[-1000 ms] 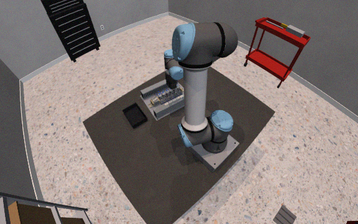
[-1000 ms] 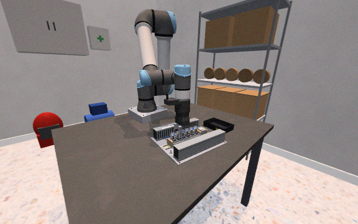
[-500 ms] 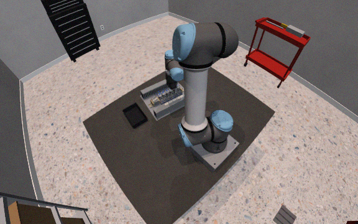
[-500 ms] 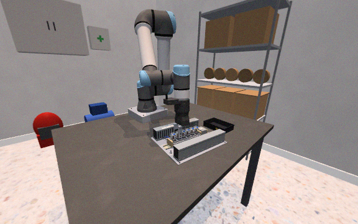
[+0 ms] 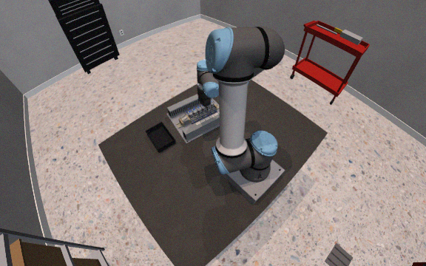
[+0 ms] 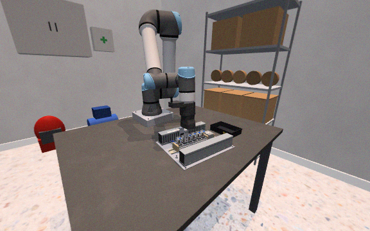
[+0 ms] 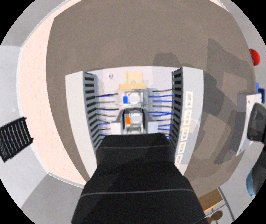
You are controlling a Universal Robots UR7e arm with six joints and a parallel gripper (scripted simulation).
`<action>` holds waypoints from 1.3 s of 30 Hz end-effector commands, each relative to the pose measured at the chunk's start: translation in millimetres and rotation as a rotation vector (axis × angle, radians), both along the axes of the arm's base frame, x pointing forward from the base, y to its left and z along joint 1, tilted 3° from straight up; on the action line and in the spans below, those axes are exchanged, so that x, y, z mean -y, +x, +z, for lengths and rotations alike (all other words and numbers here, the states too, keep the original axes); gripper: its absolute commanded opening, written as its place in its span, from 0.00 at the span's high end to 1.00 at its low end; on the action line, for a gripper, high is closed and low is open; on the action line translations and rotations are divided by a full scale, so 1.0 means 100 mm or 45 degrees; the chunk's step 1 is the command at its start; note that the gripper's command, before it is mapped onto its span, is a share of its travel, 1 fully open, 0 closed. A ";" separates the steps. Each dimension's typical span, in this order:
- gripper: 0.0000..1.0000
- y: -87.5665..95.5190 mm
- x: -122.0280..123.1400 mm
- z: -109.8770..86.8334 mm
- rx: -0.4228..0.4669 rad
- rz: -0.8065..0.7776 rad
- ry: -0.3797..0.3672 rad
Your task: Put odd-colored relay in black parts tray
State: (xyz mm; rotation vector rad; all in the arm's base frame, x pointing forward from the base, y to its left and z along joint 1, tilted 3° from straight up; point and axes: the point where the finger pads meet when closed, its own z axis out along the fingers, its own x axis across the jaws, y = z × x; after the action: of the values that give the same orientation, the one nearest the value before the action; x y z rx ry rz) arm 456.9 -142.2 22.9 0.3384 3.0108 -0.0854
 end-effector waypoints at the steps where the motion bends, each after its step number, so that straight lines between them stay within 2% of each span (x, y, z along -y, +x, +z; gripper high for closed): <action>1: 1.00 0.00 0.00 0.01 0.014 0.001 -0.002; 17: 1.00 0.00 0.00 0.01 0.042 0.002 -0.009; 39: 1.00 0.00 0.00 0.01 0.003 0.000 0.000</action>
State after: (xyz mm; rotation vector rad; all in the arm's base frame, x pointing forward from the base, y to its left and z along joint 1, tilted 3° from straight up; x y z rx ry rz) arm 455.7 -141.9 22.9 0.3354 2.9879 -0.0872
